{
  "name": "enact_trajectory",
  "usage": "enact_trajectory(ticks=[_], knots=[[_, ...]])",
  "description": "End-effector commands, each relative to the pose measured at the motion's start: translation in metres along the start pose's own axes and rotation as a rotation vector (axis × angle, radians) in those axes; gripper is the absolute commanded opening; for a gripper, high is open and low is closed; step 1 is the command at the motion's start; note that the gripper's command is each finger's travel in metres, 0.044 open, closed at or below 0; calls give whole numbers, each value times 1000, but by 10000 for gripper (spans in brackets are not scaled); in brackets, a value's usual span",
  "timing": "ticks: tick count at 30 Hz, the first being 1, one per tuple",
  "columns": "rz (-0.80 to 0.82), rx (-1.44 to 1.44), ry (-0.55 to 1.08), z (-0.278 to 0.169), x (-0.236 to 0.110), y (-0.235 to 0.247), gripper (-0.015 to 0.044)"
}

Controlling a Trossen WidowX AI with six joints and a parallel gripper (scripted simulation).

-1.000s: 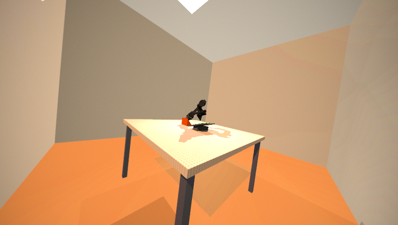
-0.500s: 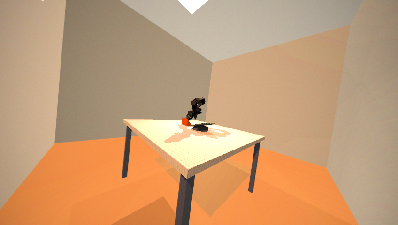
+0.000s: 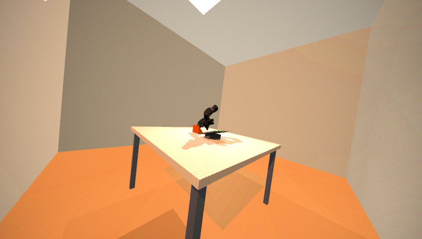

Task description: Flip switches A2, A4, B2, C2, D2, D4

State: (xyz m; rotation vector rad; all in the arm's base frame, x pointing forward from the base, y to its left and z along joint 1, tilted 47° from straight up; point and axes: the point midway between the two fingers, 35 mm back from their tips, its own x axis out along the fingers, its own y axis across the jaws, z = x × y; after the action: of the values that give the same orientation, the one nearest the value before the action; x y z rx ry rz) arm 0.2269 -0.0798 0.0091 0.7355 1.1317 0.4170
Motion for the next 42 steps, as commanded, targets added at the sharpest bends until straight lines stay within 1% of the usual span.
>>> enact_trajectory(ticks=[1, 8, 42], knots=[[4, 6, -6, 0, 4, 0, 0], [4, 6, -6, 0, 14, 0, 0], [5, 6, -6, 0, 17, 0, 0]])
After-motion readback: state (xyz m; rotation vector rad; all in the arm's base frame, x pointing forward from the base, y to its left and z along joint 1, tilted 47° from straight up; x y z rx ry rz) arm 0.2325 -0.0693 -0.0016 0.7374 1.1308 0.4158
